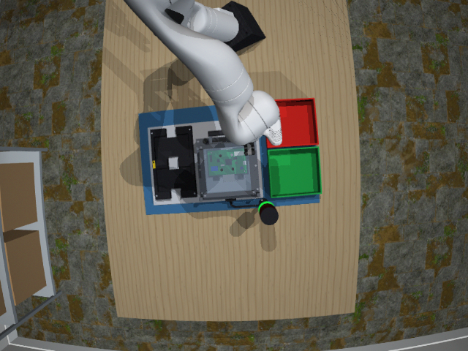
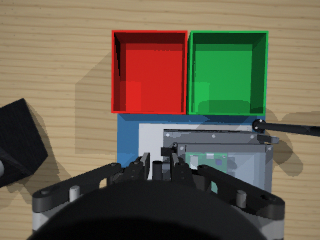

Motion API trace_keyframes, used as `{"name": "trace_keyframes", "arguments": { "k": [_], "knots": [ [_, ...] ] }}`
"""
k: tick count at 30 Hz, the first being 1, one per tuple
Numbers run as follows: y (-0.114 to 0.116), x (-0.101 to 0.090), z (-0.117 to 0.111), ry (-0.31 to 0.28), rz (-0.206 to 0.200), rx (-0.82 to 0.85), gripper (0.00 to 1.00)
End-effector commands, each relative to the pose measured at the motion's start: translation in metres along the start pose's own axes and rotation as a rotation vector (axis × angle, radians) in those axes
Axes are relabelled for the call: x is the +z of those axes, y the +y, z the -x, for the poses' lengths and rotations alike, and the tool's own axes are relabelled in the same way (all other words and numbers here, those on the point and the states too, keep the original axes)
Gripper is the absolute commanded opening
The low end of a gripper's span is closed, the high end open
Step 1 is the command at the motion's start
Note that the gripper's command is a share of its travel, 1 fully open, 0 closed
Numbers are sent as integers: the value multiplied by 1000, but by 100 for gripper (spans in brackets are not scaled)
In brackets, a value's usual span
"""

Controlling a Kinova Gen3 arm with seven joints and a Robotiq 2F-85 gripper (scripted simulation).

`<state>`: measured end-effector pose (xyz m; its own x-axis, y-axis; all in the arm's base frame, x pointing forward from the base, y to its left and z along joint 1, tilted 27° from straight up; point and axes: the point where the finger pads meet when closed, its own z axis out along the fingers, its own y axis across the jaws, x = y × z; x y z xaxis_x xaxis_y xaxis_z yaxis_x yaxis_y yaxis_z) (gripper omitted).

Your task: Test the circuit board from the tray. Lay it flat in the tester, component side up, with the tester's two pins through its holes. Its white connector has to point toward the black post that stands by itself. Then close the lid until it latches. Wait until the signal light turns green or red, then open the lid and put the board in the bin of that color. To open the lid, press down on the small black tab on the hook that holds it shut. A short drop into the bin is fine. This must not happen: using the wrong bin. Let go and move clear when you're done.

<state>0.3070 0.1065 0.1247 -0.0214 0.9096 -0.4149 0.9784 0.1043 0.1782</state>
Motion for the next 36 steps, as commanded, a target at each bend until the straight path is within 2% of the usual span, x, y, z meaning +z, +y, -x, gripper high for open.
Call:
{"name": "trace_keyframes", "arguments": {
  "k": [1,8,20,36],
  "knots": [
    [0,0,2,1,0,1,26],
    [-1,0,16,1,0,1,26],
    [-4,0,60,1,0,1,26],
    [-5,4,63,1,0,1,26]
  ]
}}
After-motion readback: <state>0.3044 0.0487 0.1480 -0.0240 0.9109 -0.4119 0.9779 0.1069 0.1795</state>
